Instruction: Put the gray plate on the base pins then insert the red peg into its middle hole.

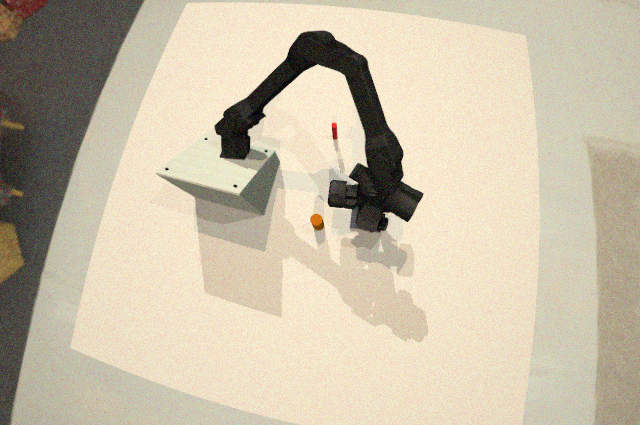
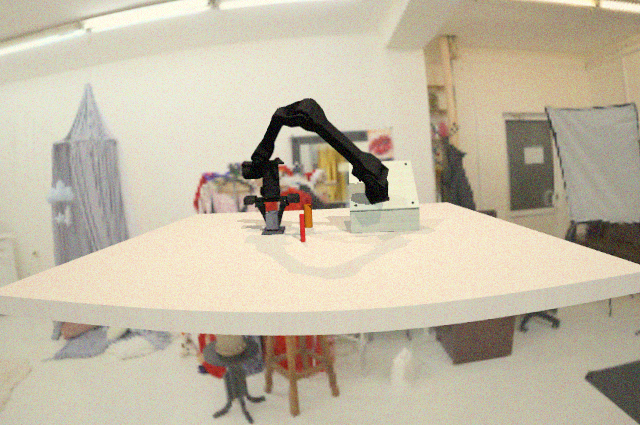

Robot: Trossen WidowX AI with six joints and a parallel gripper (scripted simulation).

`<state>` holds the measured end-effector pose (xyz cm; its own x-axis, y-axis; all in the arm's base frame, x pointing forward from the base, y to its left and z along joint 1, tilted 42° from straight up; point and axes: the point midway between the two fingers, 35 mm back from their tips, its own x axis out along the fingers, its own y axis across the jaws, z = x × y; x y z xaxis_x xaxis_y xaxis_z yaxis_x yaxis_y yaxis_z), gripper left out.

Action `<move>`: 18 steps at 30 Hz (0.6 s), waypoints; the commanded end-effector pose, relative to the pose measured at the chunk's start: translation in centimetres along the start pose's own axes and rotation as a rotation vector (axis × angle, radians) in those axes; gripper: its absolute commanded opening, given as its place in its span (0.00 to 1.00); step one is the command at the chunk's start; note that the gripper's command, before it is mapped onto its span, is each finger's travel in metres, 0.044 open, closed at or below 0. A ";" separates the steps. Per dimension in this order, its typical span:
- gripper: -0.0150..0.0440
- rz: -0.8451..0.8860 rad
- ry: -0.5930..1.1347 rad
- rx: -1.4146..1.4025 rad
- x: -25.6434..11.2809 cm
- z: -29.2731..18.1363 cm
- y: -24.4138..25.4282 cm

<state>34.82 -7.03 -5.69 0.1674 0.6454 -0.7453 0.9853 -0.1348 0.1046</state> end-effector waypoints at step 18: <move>1.00 -0.002 -0.004 0.005 -9.4 0.3 0.4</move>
<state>34.16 -9.53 -2.96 0.1372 0.6581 -0.7403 0.9896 -0.1231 0.0740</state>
